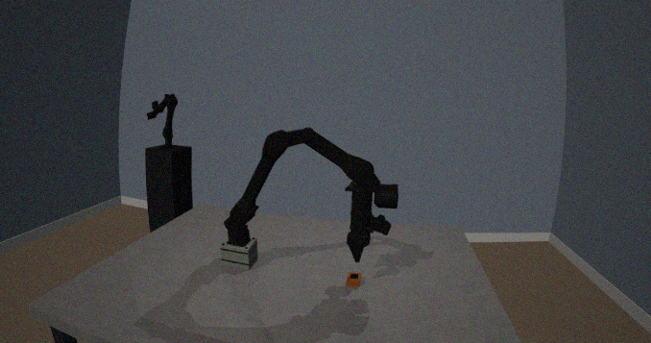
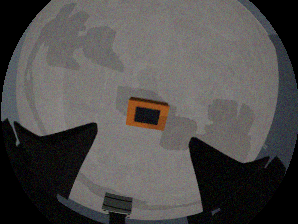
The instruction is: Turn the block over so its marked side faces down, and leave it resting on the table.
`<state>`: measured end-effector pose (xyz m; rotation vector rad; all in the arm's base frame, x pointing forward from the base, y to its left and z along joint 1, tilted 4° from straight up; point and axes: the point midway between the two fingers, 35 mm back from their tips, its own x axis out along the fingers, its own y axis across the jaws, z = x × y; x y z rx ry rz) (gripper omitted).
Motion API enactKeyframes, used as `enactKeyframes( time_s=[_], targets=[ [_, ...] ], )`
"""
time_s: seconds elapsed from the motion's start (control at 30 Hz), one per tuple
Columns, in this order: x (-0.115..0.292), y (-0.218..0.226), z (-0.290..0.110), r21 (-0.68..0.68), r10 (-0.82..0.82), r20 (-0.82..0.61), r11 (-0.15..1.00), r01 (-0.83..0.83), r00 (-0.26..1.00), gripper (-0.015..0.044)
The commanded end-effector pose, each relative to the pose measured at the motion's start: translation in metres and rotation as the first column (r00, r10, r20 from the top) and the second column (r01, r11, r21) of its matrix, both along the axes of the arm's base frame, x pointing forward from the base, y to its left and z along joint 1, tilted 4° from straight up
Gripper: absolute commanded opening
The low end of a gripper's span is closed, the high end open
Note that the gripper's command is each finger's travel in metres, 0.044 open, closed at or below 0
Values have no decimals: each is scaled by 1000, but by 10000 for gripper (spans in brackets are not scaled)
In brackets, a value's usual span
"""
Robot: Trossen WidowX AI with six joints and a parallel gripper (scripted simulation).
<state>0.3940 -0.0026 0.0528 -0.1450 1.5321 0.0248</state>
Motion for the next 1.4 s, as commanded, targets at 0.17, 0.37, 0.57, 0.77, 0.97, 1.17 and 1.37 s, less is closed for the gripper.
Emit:
enactKeyframes(
  time_s=[0.17,0.37,0.57,0.77,0.97,1.17,1.37],
  targets=[
    [-3,-4,-36,4,-14,-24,1000,14,1000,440],
    [-3,-7,-51,4,-14,-24,1000,14,1000,440],
    [-3,-7,-53,4,-14,-24,1000,14,1000,440],
    [-3,-8,-63,4,-14,-24,1000,14,1000,440],
    [-3,-8,-72,4,-14,-24,1000,14,1000,440],
    [-3,-9,-81,3,-14,-24,1000,14,1000,440],
    [-3,-9,-82,3,-14,-24,1000,14,1000,335]
  ],
)
